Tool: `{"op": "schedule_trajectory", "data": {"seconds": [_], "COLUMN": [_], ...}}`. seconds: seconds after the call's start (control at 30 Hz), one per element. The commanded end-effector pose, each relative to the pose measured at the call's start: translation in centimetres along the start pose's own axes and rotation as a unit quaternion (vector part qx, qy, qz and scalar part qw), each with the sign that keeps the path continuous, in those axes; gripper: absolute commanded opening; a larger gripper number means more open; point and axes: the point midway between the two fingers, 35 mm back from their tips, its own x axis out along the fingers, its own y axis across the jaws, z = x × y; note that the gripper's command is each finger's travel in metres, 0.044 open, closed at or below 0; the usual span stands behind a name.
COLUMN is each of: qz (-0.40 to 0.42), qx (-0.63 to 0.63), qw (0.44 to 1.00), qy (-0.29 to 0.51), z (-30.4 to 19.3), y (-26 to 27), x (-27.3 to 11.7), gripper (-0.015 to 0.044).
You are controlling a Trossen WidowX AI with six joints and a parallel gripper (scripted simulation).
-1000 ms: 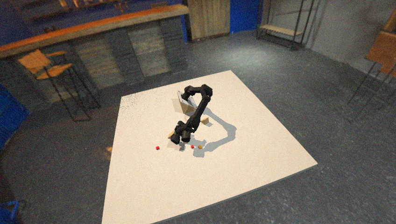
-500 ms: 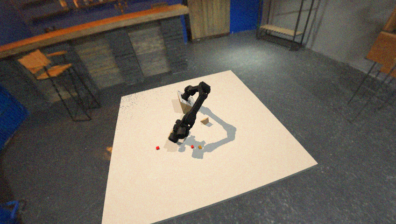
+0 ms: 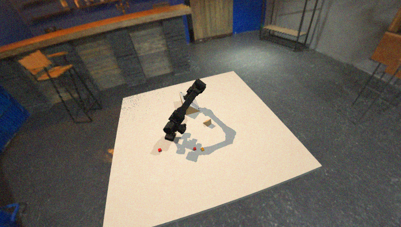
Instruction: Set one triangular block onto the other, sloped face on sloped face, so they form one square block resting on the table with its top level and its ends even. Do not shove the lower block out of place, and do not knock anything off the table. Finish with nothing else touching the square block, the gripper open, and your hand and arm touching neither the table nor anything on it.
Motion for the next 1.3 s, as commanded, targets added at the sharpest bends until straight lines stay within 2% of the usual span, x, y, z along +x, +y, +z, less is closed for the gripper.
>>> {"op": "schedule_trajectory", "data": {"seconds": [0.0, 0.53, 0.9, 0.93, 1.27], "qz": [-0.004, -0.004, -0.005, 0.002, 0.002], "qx": [-0.001, -0.001, -0.002, -0.002, -0.002], "qw": [0.998, 0.967, 0.923, 0.938, 0.938], "qy": [-0.057, -0.253, -0.385, -0.346, -0.346], "z": [-0.9, -3.9, -5.8, -5.1, -5.1], "y": [-0.1, -0.2, -0.1, 0.0, 0.0], "x": [-0.3, -0.1, 0.7, 0.6, 0.6], "gripper": [0.0000, 0.0000, 0.0000, 0.0026, 0.0289]}}
